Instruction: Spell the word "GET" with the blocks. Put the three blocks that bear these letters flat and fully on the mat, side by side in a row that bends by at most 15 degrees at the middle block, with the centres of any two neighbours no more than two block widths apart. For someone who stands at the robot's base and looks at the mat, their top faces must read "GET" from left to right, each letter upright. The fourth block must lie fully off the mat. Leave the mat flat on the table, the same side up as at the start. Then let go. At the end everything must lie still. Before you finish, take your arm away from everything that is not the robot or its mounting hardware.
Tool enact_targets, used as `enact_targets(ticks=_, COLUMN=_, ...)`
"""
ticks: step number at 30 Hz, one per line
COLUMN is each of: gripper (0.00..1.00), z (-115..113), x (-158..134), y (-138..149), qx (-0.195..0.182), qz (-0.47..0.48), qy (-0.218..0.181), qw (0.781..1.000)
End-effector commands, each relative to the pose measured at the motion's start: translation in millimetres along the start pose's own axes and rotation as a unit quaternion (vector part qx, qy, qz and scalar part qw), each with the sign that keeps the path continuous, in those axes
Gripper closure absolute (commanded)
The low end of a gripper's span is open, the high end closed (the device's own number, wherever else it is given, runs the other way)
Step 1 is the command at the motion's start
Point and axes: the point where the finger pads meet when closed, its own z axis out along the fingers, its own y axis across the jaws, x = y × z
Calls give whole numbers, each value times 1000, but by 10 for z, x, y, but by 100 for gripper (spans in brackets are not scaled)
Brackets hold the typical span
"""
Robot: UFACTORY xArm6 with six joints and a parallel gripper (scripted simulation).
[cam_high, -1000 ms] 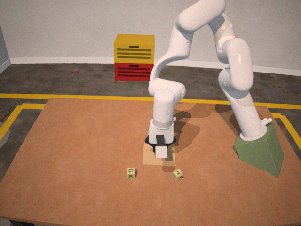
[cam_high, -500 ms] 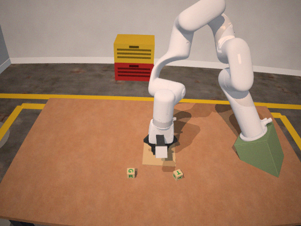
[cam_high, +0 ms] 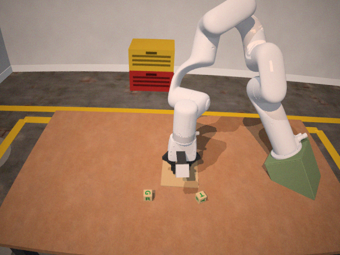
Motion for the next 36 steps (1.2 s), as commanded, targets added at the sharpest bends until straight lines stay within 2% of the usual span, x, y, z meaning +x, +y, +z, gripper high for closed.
enact_targets(ticks=1, gripper=53, z=-170, x=1, y=12, qx=-1, qz=0, qy=1, qw=1000)
enact_targets(ticks=7, gripper=53, z=-507, x=1, y=11, qx=-1, qz=0, qy=1, qw=1000)
enact_targets(ticks=9, gripper=53, z=-507, x=1, y=11, qx=-1, qz=0, qy=1, qw=1000)
enact_targets(ticks=14, gripper=53, z=-754, x=1, y=11, qx=-1, qz=0, qy=1, qw=1000)
enact_targets(ticks=22, gripper=53, z=-867, x=0, y=10, qx=-1, qz=0, qy=1, qw=1000)
enact_targets(ticks=23, gripper=0, z=-867, x=0, y=10, qx=-1, qz=0, qy=1, qw=1000)
enact_targets(ticks=36, gripper=0, z=-867, x=0, y=10, qx=-1, qz=0, qy=1, qw=1000)
